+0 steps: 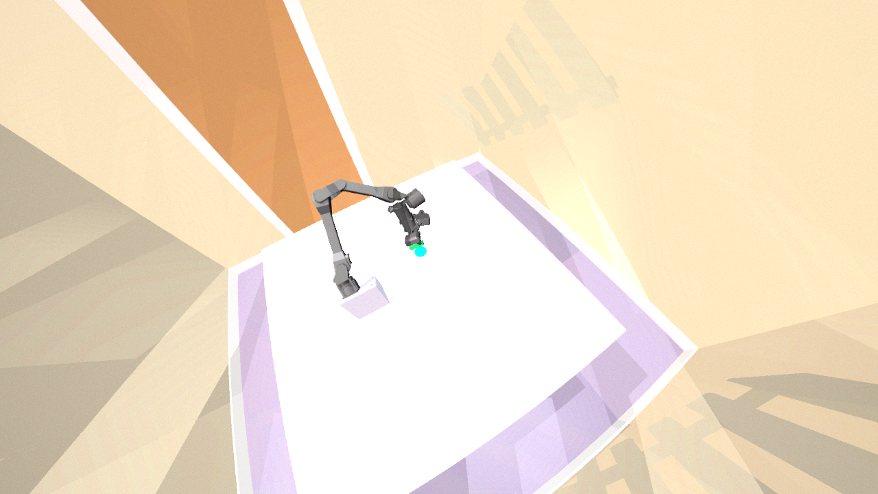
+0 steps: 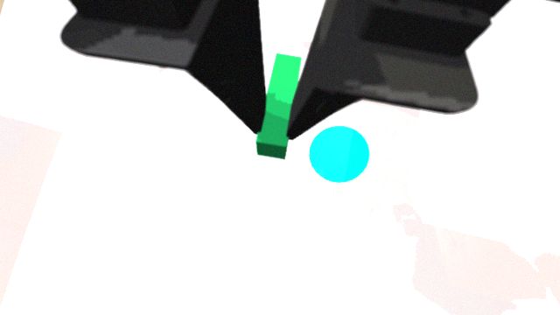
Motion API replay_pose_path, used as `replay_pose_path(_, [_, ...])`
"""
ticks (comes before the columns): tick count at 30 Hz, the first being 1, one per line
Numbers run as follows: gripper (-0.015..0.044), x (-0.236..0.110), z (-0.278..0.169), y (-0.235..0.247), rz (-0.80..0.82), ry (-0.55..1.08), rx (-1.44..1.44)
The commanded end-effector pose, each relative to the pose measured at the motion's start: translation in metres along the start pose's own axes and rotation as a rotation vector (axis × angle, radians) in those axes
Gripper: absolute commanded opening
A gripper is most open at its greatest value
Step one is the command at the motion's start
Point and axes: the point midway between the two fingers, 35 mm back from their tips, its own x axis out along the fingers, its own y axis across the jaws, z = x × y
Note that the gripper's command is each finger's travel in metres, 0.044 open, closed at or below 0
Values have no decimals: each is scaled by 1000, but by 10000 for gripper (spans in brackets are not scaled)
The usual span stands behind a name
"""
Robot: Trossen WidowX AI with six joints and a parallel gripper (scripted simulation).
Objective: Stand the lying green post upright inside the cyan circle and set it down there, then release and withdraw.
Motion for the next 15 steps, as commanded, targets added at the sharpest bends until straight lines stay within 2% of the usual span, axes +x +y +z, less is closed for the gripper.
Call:
replay_pose_path(1, [23,0,0,0,-16,-35,0])
replay_pose_path(15, [23,5,2,0,-60,-120,-8])
